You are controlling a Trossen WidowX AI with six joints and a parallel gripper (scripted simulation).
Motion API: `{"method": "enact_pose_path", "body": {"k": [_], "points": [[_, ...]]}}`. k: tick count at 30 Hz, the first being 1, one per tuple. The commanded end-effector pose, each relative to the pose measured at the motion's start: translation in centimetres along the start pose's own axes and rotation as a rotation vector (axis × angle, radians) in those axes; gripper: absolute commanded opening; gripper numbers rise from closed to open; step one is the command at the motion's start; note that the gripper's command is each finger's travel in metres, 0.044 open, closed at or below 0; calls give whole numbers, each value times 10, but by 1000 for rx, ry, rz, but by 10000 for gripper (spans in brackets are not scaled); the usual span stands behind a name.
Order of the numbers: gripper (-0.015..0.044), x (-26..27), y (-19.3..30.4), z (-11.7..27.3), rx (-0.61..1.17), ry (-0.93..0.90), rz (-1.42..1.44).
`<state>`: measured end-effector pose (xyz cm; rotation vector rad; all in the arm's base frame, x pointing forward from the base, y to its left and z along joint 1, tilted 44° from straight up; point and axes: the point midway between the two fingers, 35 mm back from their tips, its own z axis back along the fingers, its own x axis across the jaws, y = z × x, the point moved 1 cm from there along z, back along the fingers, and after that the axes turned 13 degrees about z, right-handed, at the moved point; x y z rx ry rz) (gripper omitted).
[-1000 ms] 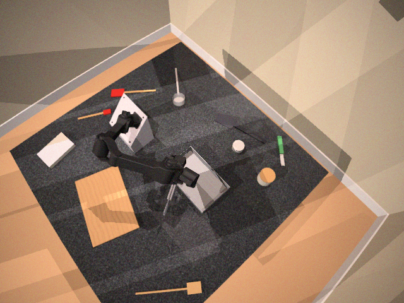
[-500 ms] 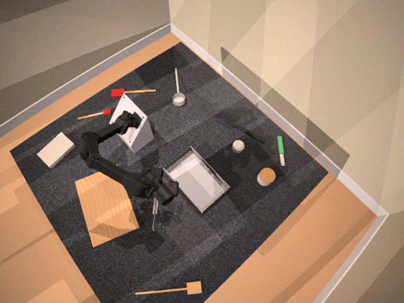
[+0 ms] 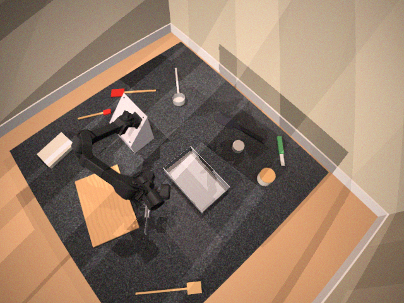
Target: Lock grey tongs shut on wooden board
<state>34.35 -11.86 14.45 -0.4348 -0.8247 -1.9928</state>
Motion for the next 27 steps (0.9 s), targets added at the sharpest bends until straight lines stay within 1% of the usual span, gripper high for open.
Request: {"method": "enact_pose_path", "body": {"k": [1,27], "points": [[-150,10,1,1,0,4,-142],[-150,61,5,-5,-31,8,-1211]]}}
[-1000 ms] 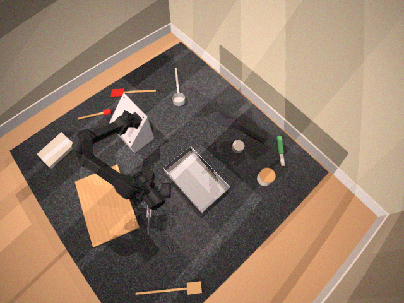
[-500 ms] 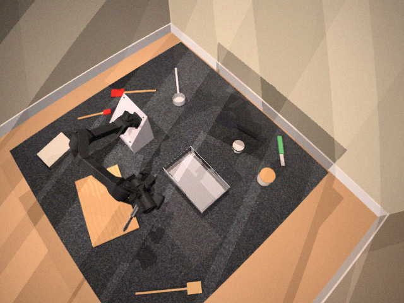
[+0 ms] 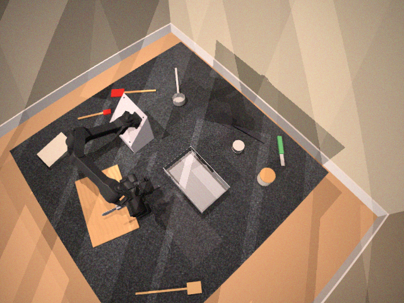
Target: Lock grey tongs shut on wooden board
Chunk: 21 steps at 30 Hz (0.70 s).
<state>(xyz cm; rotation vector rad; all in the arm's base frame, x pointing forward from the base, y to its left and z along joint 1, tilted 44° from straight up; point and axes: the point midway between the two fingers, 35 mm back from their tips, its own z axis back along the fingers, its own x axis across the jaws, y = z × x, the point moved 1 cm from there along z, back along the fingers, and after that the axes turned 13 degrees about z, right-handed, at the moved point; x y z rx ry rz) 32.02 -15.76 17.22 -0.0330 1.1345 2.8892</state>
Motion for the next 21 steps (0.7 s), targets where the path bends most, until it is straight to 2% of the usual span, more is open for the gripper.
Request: {"method": "enact_pose_path", "body": {"k": [1,21], "points": [[-150,4,9,2,-5,7,-193],[-150,25,42,0,-17,0,-1014]]}}
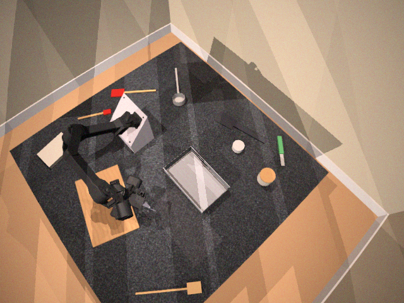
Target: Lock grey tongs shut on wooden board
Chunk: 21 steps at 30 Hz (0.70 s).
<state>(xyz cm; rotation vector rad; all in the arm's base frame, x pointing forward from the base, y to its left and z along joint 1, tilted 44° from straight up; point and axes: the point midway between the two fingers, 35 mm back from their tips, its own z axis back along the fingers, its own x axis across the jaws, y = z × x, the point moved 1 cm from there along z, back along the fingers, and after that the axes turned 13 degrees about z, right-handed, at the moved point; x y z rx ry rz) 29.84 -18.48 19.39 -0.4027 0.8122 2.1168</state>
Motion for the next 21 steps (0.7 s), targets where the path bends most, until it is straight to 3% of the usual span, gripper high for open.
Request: {"method": "enact_pose_path", "body": {"k": [1,21], "points": [[-150,-3,10,2,-8,4,-192],[-150,-11,47,3,-13,0,-1011]]}}
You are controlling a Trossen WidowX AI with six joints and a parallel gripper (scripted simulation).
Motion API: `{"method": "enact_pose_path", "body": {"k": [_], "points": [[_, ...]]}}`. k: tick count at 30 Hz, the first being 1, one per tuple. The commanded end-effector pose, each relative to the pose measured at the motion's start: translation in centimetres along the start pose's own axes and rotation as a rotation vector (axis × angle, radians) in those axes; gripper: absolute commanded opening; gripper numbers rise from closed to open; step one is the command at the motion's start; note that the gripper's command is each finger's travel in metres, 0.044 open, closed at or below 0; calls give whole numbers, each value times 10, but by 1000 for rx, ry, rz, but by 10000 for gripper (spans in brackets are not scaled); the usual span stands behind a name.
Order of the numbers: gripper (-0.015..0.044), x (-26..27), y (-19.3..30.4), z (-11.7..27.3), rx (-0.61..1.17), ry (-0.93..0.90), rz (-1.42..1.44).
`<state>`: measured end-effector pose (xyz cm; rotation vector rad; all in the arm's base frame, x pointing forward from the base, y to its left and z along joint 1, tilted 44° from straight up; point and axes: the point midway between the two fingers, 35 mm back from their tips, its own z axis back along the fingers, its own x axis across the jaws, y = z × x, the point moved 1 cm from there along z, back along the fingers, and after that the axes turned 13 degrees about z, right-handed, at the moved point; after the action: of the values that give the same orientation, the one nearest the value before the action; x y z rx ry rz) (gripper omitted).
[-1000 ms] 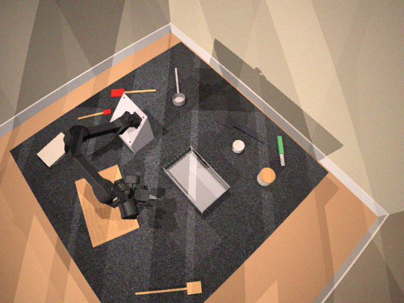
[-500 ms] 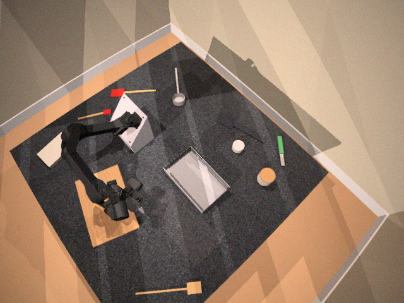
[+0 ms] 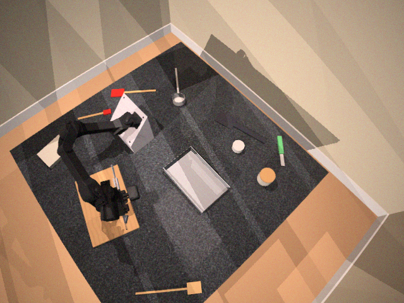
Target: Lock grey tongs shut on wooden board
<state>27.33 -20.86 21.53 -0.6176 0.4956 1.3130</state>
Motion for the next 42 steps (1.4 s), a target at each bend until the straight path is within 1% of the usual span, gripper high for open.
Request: {"method": "enact_pose_path", "body": {"k": [1,42], "points": [[-150,-8,5,3,-9,-1,-192],[-150,-70,52,11,-40,-2,-1862]]}}
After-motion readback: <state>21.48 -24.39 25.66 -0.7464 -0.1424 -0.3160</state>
